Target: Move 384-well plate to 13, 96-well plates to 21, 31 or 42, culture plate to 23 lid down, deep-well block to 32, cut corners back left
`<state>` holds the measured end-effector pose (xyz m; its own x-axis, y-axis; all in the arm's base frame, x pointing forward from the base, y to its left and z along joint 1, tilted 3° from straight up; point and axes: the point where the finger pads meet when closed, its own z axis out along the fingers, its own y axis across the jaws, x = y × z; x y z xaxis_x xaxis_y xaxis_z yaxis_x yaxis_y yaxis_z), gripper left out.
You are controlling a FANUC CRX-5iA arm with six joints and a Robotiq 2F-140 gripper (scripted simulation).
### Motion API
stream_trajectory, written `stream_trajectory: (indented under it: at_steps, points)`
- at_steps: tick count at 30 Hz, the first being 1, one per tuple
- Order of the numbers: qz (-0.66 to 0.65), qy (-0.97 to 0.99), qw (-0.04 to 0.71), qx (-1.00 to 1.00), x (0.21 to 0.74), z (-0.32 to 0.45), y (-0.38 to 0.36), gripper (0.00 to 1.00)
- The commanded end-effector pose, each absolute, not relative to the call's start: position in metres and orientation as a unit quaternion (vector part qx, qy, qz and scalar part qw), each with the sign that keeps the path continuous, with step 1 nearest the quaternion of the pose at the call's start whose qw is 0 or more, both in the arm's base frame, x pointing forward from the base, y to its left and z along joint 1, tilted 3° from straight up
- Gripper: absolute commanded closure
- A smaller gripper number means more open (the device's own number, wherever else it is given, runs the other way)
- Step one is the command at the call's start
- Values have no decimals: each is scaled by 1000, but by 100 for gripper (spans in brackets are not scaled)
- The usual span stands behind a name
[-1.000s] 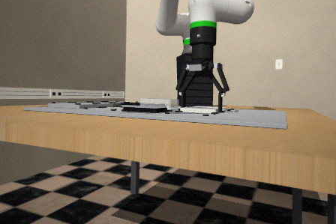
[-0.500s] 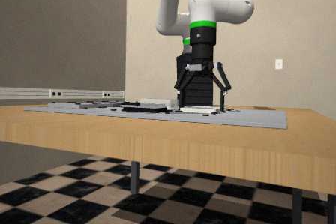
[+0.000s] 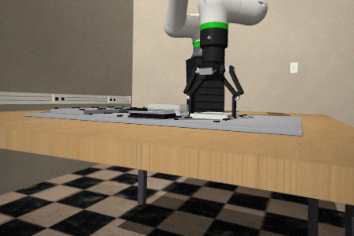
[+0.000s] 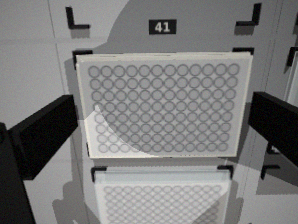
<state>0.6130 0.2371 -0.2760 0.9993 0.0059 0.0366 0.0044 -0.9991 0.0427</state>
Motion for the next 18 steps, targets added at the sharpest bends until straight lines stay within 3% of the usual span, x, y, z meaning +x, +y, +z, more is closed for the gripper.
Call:
stream_trajectory:
  at_steps: [1, 18]
  points:
    - [19, 3, 21, 1000, 614, -275, 238, 0]
    - [19, 3, 21, 1000, 614, -272, 238, 0]
